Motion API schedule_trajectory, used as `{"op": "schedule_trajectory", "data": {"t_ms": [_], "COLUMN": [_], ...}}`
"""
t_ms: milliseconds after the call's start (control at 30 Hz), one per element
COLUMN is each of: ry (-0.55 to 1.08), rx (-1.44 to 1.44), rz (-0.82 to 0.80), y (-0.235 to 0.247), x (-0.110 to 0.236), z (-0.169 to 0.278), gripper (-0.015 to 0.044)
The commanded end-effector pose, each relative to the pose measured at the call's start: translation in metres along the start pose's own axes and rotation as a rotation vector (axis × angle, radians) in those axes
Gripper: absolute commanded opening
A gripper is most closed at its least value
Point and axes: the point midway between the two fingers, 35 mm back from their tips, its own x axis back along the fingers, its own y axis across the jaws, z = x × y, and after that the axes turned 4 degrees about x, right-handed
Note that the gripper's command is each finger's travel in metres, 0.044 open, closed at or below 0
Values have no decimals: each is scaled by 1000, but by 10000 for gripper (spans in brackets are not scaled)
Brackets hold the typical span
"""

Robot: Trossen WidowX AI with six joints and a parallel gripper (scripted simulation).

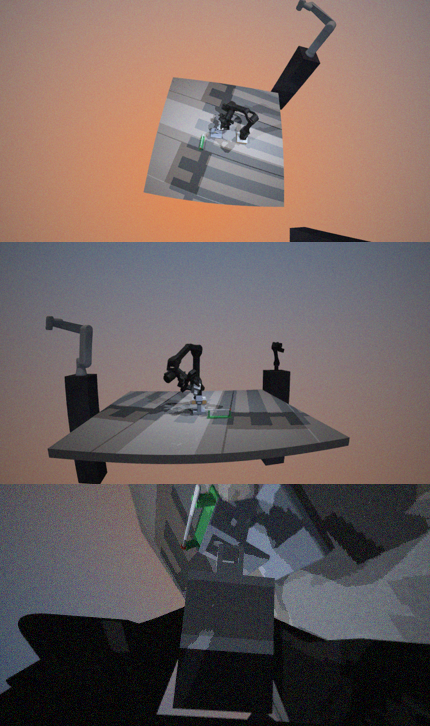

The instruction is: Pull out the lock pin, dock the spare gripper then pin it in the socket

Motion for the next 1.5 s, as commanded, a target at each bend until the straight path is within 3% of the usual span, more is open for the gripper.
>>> {"op": "schedule_trajectory", "data": {"t_ms": [0, 267, 1467], "ry": [31, 84, 149], "rx": [-101, -268, -329], "rz": [-72, -178, -187], "y": [9, 23, 16], "x": [1, 5, -17], "z": [8, 17, -10], "gripper": [0, 0, 0]}}
